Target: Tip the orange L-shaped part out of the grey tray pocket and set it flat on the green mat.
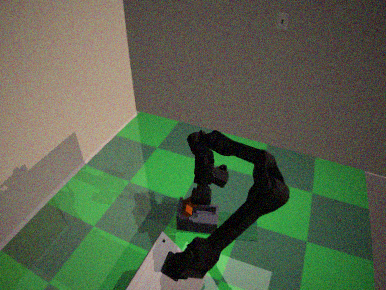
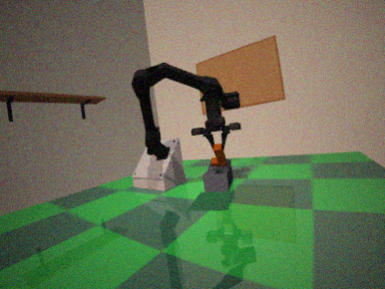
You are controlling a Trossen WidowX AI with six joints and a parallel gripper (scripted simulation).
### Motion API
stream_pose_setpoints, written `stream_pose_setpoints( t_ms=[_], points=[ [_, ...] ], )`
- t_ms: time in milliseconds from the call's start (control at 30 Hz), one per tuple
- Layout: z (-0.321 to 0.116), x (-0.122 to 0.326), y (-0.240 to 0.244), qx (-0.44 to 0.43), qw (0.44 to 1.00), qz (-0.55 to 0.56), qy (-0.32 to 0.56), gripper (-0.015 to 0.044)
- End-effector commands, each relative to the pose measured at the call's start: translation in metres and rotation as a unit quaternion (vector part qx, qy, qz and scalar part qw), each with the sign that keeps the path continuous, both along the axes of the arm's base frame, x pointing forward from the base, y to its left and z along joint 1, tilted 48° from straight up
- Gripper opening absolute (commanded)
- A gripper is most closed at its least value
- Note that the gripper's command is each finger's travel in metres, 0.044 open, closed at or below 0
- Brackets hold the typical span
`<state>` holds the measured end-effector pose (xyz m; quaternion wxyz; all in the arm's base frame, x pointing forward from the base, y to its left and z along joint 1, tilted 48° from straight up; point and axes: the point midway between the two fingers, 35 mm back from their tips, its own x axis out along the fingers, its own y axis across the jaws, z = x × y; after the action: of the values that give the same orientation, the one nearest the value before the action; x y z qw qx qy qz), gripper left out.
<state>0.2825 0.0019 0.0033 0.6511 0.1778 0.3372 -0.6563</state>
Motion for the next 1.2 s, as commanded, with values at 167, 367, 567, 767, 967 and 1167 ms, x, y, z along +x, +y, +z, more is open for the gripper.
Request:
stream_pose_setpoints(
  t_ms=[167,367,567,767,967,1167],
  points=[
    [0.012,0.002,0.013,0.003,1.000,-0.002,-0.004,0.0000],
    [0.012,0.002,0.012,0.003,1.000,-0.002,-0.004,0.0000],
    [0.028,0.005,-0.006,0.003,1.000,-0.001,-0.004,0.0000],
    [0.046,0.008,-0.025,0.002,1.000,-0.002,-0.004,0.0000],
    [0.065,0.011,-0.043,0.002,1.000,-0.002,-0.004,0.0000],
    [0.083,0.013,-0.060,0.001,1.000,-0.002,-0.004,0.0000]
  ],
)
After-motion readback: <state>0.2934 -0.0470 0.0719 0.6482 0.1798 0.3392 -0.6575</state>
